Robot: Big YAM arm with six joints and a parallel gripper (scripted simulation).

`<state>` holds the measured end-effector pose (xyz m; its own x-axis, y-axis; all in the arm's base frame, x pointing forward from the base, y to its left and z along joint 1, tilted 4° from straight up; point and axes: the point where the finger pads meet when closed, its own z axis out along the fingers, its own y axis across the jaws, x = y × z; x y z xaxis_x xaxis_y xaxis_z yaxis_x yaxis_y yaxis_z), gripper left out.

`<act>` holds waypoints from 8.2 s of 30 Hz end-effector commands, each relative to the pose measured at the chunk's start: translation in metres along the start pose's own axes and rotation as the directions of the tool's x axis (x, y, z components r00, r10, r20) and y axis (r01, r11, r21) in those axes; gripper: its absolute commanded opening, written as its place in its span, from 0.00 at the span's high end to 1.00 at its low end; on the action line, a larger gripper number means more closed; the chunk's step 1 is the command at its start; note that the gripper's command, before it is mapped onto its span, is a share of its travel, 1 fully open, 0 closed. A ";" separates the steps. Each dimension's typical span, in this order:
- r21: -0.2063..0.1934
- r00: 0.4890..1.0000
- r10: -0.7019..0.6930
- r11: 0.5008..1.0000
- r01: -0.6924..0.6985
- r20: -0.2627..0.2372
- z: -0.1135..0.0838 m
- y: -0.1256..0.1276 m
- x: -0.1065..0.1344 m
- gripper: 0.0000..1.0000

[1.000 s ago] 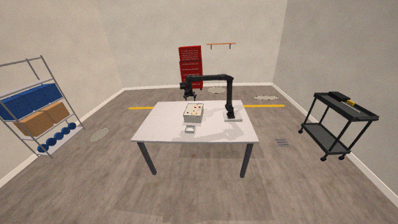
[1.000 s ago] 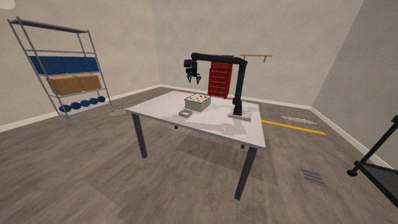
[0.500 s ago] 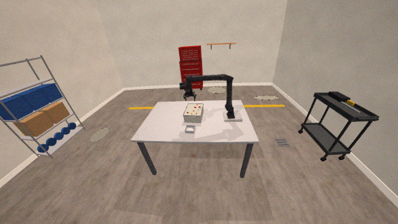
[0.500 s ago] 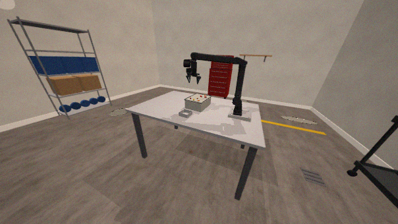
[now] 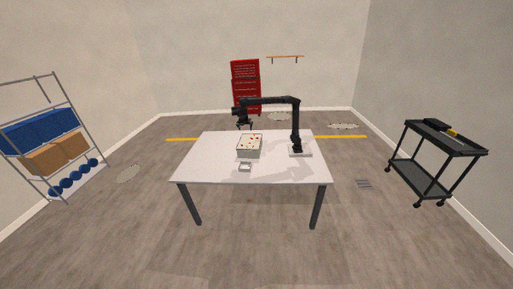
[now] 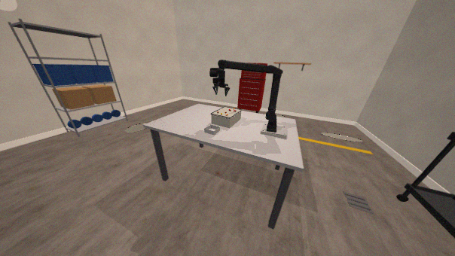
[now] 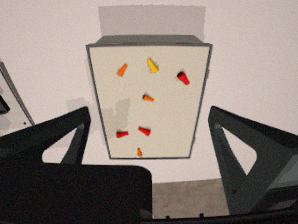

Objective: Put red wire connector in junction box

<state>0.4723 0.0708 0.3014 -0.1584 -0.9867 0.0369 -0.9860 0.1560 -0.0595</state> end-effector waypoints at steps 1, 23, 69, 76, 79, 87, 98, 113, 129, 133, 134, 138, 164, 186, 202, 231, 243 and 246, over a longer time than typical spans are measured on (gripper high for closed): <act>0.020 1.000 -0.004 1.000 0.003 0.008 -0.014 -0.011 -0.002 0.00; 0.019 1.000 -0.004 1.000 0.004 0.008 -0.013 -0.011 -0.002 0.00; 0.019 1.000 -0.004 1.000 0.004 0.008 -0.013 -0.011 -0.002 1.00; 0.019 1.000 -0.004 1.000 0.004 0.008 -0.013 -0.011 -0.002 1.00; 0.019 1.000 -0.004 1.000 0.004 0.008 -0.013 -0.011 -0.002 1.00; 0.011 0.998 -0.056 0.998 0.056 0.004 0.002 -0.017 0.003 0.71; -0.007 0.925 -0.380 0.925 0.380 0.001 0.078 -0.048 0.031 0.71; -0.010 0.768 -0.640 0.768 0.640 0.004 0.140 -0.070 0.059 0.71; 0.002 0.763 -0.646 0.763 0.646 -0.004 0.172 -0.069 0.050 0.71; -0.004 0.765 -0.644 0.765 0.644 -0.001 0.176 -0.068 0.052 0.71; -0.003 0.765 -0.644 0.765 0.644 -0.002 0.176 -0.069 0.052 0.71; 0.000 0.766 -0.643 0.766 0.643 -0.004 0.174 -0.071 0.052 0.71; 0.030 0.768 -0.640 0.768 0.640 -0.021 0.158 -0.076 0.053 0.71; 0.013 0.768 -0.640 0.768 0.640 -0.012 0.176 -0.073 0.053 0.71; -0.010 0.770 -0.638 0.770 0.638 0.001 0.197 -0.069 0.055 0.71; -0.013 0.770 -0.638 0.770 0.638 0.002 0.198 -0.069 0.055 0.90; -0.013 0.770 -0.638 0.770 0.638 0.002 0.198 -0.069 0.055 0.90; -0.012 0.770 -0.638 0.770 0.638 0.002 0.198 -0.069 0.055 0.90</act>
<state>0.5386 -0.0007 0.1199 0.5023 -0.8621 0.0664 -0.8636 -0.5041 -0.0125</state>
